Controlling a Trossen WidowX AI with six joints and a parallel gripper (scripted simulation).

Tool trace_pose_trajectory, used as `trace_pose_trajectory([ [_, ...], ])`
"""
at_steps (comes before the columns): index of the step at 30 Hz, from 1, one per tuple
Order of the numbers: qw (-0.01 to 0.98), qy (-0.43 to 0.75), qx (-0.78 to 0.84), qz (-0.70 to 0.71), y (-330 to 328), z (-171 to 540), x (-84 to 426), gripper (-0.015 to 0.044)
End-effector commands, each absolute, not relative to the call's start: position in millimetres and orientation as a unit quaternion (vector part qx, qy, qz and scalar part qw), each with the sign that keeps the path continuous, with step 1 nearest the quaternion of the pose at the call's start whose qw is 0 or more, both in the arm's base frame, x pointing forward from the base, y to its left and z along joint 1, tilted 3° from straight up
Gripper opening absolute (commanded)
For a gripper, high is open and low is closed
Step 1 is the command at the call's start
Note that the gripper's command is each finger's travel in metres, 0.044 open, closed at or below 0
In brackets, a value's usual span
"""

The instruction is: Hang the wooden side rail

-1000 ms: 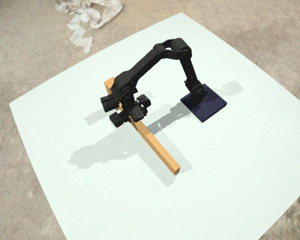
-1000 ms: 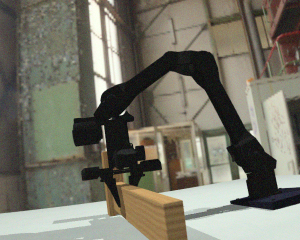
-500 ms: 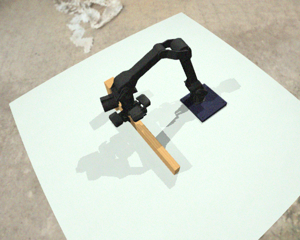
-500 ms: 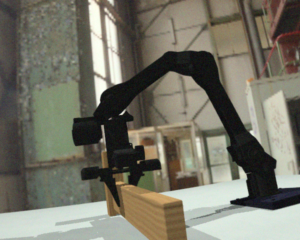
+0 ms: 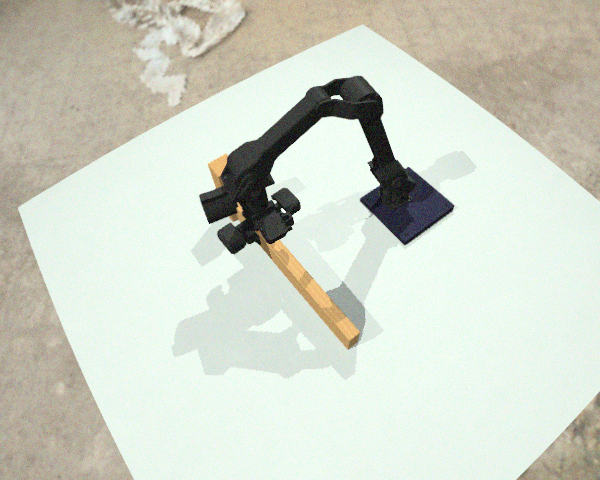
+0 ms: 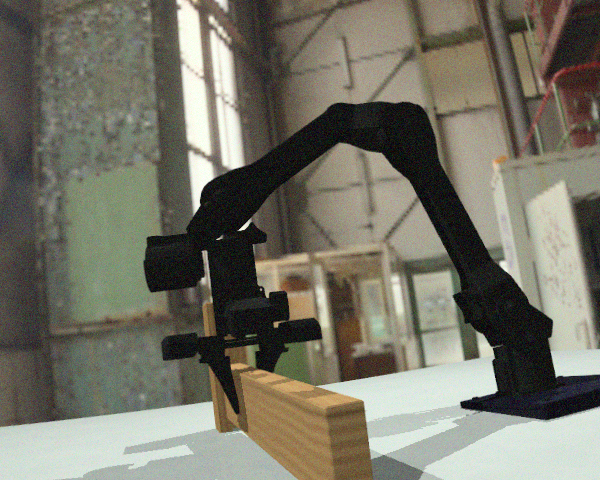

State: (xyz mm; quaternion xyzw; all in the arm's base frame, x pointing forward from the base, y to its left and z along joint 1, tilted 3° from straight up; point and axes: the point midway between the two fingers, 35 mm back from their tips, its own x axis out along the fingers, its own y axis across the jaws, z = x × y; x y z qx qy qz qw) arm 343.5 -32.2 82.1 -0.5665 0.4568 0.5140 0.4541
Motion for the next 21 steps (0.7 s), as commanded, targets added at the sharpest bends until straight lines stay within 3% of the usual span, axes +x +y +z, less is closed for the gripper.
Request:
trace_pose_trajectory([
  [1,0.455,0.456,-0.569,0.512,-33.7,82.9,344.4,0.0],
  [21,0.455,0.456,-0.569,0.512,-35.8,84.4,343.9,0.0],
])
